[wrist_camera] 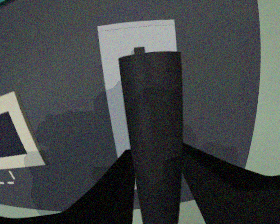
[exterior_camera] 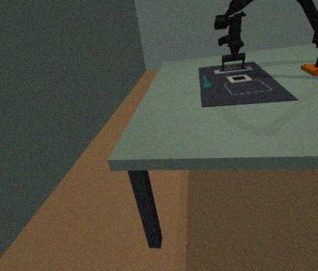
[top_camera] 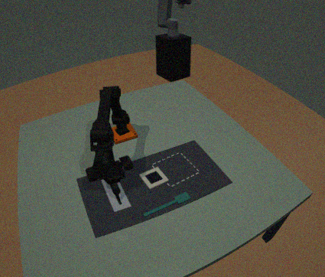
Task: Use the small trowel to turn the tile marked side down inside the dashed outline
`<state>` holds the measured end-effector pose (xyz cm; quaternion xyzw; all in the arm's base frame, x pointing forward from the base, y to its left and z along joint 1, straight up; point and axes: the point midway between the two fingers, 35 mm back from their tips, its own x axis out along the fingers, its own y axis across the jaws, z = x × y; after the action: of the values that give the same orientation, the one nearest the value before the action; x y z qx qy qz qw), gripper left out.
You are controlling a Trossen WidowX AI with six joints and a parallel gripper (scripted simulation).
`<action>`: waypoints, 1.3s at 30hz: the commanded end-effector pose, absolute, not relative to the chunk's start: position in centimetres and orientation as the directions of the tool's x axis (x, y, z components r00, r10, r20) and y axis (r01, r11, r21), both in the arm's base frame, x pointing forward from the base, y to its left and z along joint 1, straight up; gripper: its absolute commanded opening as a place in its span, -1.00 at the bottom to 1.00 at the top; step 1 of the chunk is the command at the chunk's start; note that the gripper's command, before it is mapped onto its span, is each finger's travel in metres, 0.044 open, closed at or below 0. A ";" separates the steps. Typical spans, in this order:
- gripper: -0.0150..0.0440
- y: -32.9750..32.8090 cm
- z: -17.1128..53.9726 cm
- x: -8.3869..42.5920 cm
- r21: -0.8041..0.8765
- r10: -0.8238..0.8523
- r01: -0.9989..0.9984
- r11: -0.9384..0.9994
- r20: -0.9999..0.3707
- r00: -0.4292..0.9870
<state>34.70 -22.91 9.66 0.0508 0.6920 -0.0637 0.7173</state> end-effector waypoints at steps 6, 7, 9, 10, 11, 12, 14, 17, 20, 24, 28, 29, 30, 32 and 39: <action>-0.05 -22.9 9.7 34.7 -0.016 -0.022 0.146 0.989 -0.999 0.037; -0.05 -22.9 9.7 34.7 -0.017 -0.022 0.122 0.992 -0.999 0.036; -0.05 -22.9 9.7 34.7 -0.019 -0.022 0.062 0.998 -0.999 0.036; -0.05 -22.9 9.7 34.7 -0.020 -0.022 0.032 0.999 -0.999 0.036; -0.05 -22.9 9.7 34.7 -0.022 -0.022 0.002 1.000 -0.999 0.036; -0.05 -22.9 9.7 34.7 -0.023 -0.022 -0.028 0.999 -0.999 0.036; -0.05 -22.9 9.7 34.7 -0.025 -0.022 -0.088 0.996 -0.999 0.036; -0.05 -22.9 9.7 34.7 -0.028 -0.022 -0.177 0.984 -0.999 0.036; -0.05 -22.9 9.7 34.7 -0.031 -0.022 -0.265 0.964 -0.999 0.036; -0.05 -22.9 9.7 34.8 -0.034 -0.022 -0.378 0.925 -0.999 0.036; -0.05 -22.9 9.7 34.8 -0.036 -0.022 -0.482 0.876 -0.999 0.036; -0.05 -22.9 9.7 34.8 -0.037 -0.022 -0.507 0.861 -0.999 0.036; -0.05 -22.9 9.7 34.8 -0.038 -0.022 -0.531 0.846 -0.999 0.036; -0.05 -22.9 9.7 34.8 -0.039 -0.022 -0.579 0.814 -0.999 0.036; -0.05 -22.9 9.7 34.8 -0.041 -0.022 -0.730 0.682 -0.999 0.036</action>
<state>34.72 -22.94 9.66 -0.2576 0.6537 0.2344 0.6718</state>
